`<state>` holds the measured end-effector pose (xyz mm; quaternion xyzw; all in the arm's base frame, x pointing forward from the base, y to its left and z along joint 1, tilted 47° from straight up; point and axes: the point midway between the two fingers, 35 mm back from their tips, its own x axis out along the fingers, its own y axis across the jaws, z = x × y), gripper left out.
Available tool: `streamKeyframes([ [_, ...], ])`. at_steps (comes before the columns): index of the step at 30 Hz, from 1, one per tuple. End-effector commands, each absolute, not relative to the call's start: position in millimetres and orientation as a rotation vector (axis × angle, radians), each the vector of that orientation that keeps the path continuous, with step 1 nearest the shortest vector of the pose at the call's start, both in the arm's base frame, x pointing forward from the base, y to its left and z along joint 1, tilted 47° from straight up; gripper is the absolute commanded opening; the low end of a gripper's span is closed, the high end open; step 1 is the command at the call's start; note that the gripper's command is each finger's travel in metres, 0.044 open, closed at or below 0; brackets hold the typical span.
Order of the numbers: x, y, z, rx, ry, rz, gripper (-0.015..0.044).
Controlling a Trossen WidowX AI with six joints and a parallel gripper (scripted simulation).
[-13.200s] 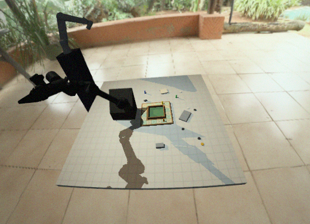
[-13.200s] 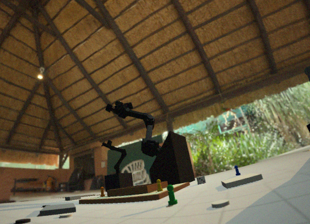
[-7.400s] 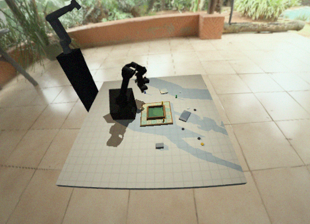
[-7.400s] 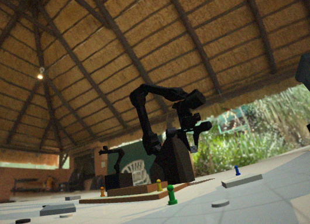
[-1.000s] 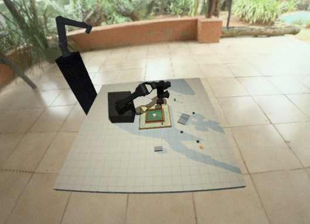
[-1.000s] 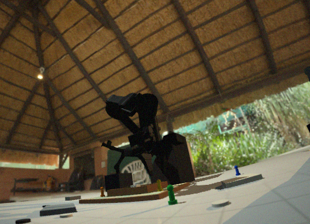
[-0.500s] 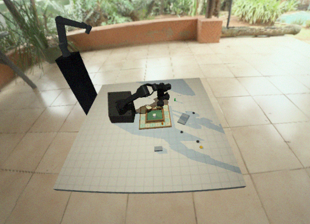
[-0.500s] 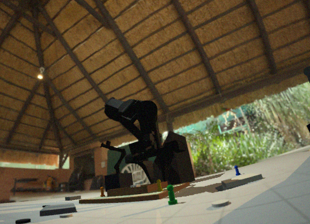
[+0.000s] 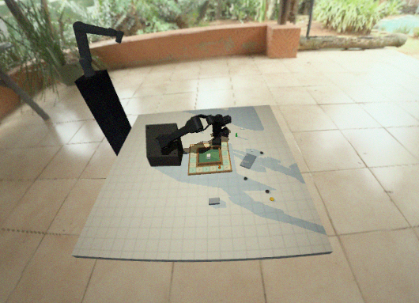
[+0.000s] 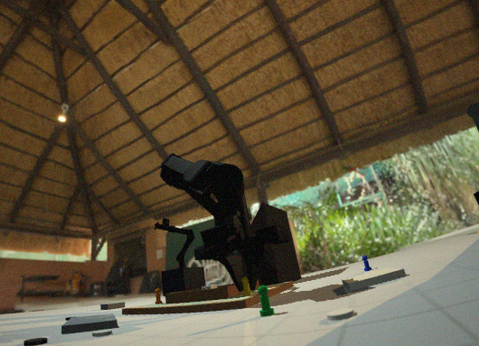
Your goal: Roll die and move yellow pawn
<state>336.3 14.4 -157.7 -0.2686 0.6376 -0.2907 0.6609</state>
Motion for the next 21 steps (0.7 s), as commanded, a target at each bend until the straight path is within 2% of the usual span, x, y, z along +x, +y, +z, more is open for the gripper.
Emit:
streamKeyframes([
  [1,336.6,14.3,-157.7,-0.615,1.44,-0.655,0.0055],
  [9,336.6,14.3,-157.7,-0.615,1.44,-0.655,0.0],
  [21,339.8,79.7,-105.5,-0.61,1.442,-0.643,0.0],
])
